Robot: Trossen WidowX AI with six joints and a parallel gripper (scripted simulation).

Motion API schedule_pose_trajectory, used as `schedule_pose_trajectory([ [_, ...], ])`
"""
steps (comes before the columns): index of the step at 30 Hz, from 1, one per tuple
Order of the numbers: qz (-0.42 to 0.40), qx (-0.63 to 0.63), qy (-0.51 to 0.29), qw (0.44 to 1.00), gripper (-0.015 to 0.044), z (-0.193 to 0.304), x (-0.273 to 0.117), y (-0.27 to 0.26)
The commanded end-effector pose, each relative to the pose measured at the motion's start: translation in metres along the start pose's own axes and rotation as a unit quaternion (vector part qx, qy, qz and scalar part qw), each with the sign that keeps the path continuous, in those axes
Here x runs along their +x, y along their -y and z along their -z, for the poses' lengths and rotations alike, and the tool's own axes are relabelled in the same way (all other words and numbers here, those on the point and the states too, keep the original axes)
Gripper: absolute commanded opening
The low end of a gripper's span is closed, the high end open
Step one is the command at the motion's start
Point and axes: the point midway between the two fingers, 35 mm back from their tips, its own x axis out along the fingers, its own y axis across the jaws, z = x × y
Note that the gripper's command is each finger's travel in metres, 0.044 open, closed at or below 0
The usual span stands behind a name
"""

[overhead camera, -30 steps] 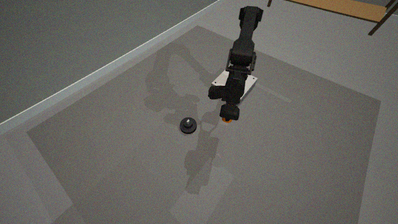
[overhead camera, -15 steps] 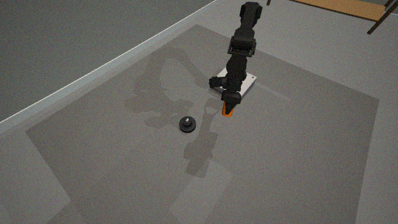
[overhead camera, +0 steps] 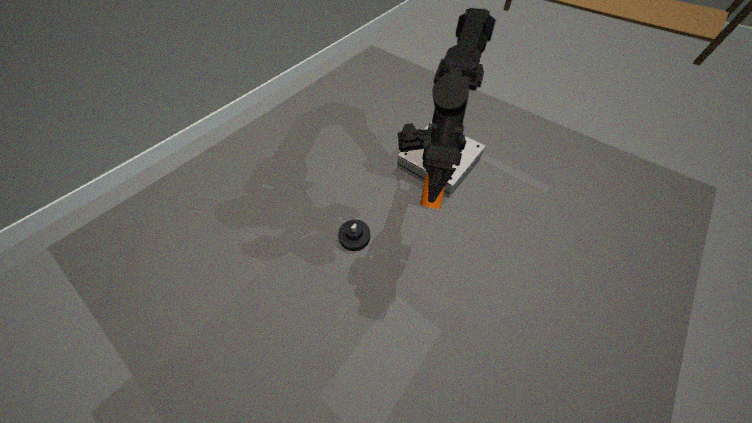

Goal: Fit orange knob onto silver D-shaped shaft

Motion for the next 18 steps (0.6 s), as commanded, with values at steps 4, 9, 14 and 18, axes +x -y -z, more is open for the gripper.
schedule_pose_trajectory([
  [4, -0.029, -0.003, -0.002, 1.0, 0.0, 0.0006, -0.0056, -0.0035],
  [9, -0.045, -0.003, -0.002, 0.999, 0.0, 0.0006, -0.0055, -0.0024],
  [14, -0.038, -0.001, 0.0, 0.999, 0.0, -0.0002, -0.0038, -0.0014],
  [18, -0.038, -0.001, 0.0, 0.999, 0.0, -0.0002, -0.0038, -0.0014],
])
